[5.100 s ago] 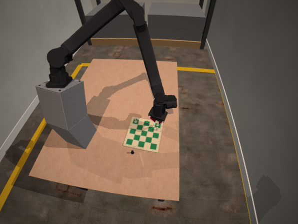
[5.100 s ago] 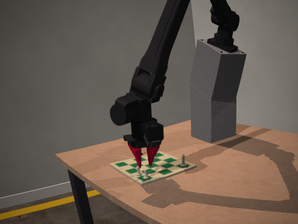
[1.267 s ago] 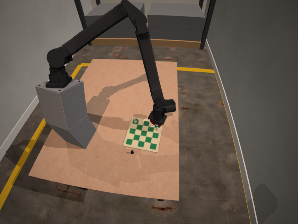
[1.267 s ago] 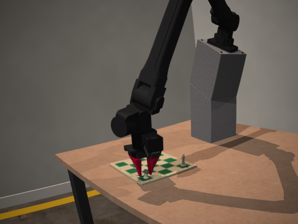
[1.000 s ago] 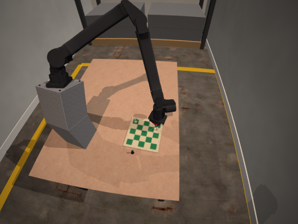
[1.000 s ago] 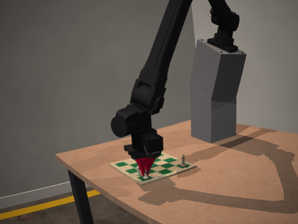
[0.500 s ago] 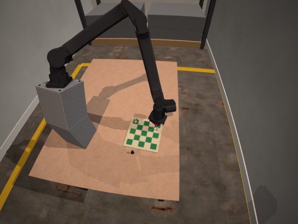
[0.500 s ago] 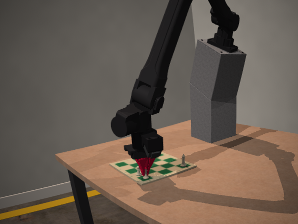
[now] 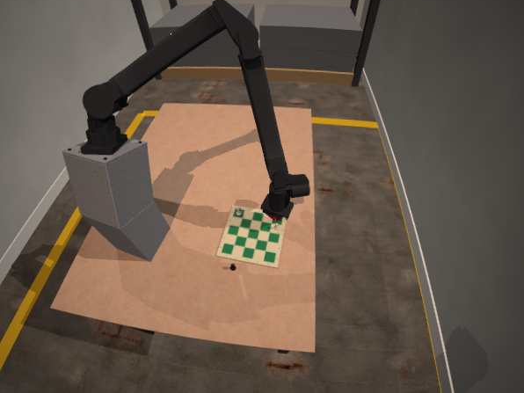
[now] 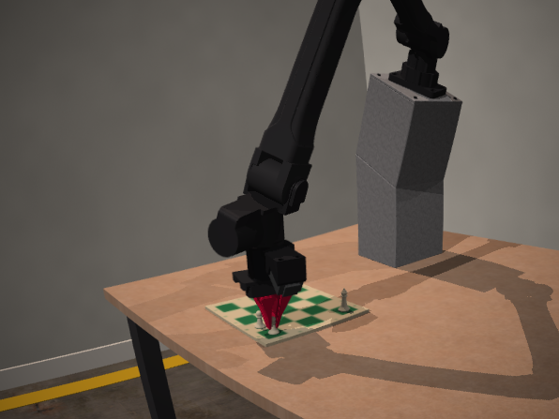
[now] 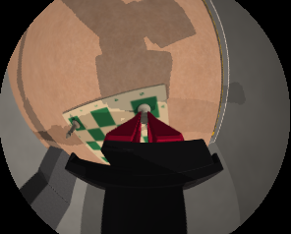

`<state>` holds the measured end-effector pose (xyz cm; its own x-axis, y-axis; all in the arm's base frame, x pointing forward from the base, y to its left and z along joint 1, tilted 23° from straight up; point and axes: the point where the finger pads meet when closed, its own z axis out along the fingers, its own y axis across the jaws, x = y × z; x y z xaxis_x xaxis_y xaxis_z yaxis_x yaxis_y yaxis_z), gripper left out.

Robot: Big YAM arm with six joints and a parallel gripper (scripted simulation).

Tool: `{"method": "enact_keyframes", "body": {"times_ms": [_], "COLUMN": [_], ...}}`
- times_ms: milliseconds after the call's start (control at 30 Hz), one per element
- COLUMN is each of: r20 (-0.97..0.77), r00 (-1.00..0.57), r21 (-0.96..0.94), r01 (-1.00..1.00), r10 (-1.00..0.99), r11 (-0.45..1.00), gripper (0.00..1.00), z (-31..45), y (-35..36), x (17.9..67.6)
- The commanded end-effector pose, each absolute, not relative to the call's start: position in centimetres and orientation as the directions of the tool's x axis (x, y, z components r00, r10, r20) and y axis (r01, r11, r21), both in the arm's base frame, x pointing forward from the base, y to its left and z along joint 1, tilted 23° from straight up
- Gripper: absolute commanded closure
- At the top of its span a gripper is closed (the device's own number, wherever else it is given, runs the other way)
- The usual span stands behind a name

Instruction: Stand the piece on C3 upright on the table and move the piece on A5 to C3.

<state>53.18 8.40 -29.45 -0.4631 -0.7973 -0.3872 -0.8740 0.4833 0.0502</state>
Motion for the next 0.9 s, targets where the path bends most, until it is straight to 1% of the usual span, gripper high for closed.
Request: {"method": "enact_keyframes", "body": {"times_ms": [0, 400, 733, 800, 833, 867], "r20": [-0.396, -0.4, -0.399, -0.399, -0.381, -0.38], "r00": [-0.454, -0.462, -0.462, -0.462, -0.477, -0.478], "r21": [0.036, 0.03, 0.028, 0.028, 0.064, 0.066], "r01": [-0.876, -0.87, -0.87, -0.87, -0.868, -0.868], "r10": [-0.798, -0.792, -0.792, -0.793, -0.792, -0.792], "r11": [0.481, 0.492, 0.492, 0.492, 0.492, 0.492], "gripper": [1.0, 1.0, 1.0, 1.0, 1.0, 1.0], "z": [-28.9, -25.3, -19.2, -18.8, -20.7, -20.7], "y": [9.0, 6.4, 4.0, 3.9, 3.9, 3.9], "x": [53.9, 53.8, 52.6, 52.5, 51.2, 51.1]}}
